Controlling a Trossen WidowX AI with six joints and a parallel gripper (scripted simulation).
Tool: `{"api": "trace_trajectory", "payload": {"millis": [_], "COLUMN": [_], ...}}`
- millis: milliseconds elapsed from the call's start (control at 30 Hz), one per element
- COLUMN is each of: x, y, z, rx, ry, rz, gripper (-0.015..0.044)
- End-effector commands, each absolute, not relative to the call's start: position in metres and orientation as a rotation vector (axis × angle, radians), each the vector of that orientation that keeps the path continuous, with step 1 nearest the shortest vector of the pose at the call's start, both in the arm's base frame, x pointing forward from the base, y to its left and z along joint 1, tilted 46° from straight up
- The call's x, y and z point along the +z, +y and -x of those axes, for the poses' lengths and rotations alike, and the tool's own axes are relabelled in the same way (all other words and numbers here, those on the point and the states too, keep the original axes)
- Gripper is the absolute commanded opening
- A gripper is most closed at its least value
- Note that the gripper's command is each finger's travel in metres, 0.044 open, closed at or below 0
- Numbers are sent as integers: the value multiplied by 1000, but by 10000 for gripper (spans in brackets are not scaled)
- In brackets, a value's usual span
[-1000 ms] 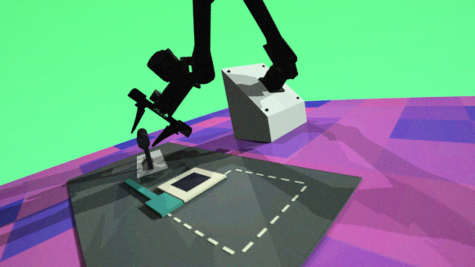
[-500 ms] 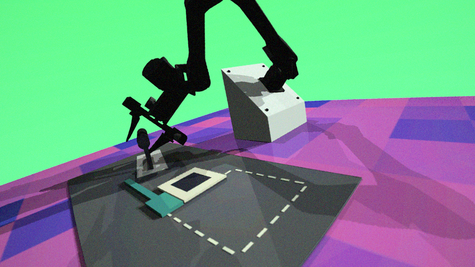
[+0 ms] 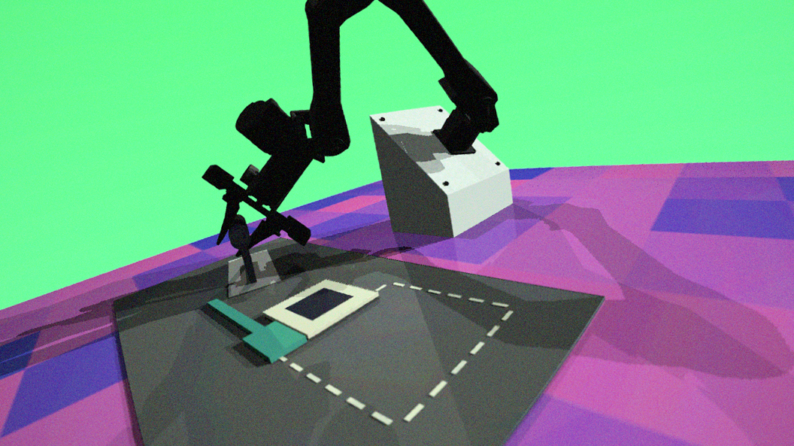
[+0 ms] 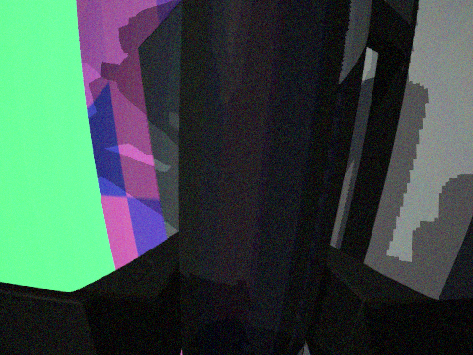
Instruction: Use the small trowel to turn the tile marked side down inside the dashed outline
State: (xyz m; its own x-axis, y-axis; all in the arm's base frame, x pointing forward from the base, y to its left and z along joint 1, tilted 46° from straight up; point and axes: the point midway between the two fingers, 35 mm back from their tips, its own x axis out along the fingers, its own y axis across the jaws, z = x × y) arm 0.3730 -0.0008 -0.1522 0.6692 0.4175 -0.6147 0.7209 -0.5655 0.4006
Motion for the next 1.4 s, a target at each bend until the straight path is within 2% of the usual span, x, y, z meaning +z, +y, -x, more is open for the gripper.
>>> {"api": "trace_trajectory", "payload": {"millis": [0, 467, 933, 1367], "x": [-153, -152, -110, -110], "y": [-2, -2, -43, -44], "z": [-373, -373, -381, -381], "rx": [-616, -616, -611, -611], "ry": [868, 869, 872, 872], "rz": [-2237, -2237, -2235, -2235], "gripper": [89, 0, 0, 0]}}
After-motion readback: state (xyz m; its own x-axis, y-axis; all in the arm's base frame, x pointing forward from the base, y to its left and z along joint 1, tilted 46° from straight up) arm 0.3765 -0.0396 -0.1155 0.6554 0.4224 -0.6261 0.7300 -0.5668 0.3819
